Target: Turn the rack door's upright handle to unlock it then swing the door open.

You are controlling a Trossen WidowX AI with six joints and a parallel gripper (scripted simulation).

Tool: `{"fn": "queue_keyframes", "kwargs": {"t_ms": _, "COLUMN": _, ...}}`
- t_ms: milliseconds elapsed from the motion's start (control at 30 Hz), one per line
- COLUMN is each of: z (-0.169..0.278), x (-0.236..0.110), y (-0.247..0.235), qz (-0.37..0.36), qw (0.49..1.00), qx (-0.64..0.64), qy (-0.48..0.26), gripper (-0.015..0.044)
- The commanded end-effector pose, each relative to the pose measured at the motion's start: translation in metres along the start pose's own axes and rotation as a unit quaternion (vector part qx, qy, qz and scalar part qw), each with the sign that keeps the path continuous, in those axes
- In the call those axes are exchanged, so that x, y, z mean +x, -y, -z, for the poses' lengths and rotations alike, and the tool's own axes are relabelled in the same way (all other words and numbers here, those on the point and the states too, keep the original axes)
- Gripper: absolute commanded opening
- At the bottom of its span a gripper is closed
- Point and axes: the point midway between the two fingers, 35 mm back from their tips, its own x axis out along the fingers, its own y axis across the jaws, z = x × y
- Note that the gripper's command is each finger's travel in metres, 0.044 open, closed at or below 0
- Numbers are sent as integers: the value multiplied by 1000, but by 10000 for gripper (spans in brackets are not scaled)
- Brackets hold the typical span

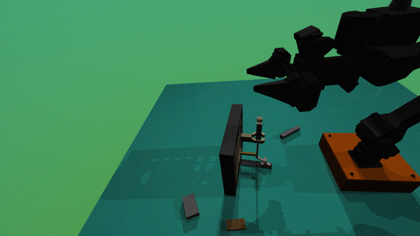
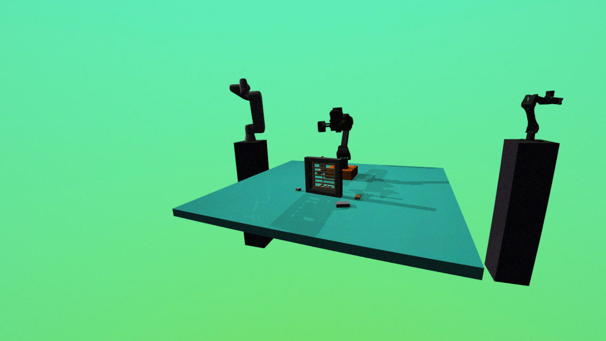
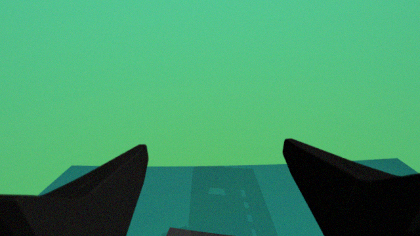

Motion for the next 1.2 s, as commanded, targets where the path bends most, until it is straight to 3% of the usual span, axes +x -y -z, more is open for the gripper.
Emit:
{"fn": "queue_keyframes", "kwargs": {"t_ms": 0, "z": 0, "x": 0, "y": 0, "qz": 0, "qw": 1000, "qx": 0, "qy": -2, "gripper": 374}}
{"fn": "queue_keyframes", "kwargs": {"t_ms": 133, "z": 8, "x": 9, "y": 4, "qz": 7, "qw": 999, "qx": 1, "qy": -44, "gripper": 288}}
{"fn": "queue_keyframes", "kwargs": {"t_ms": 633, "z": 45, "x": 34, "y": 23, "qz": 39, "qw": 973, "qx": 10, "qy": -229, "gripper": 288}}
{"fn": "queue_keyframes", "kwargs": {"t_ms": 1167, "z": 81, "x": 34, "y": 43, "qz": 68, "qw": 906, "qx": 27, "qy": -417, "gripper": 288}}
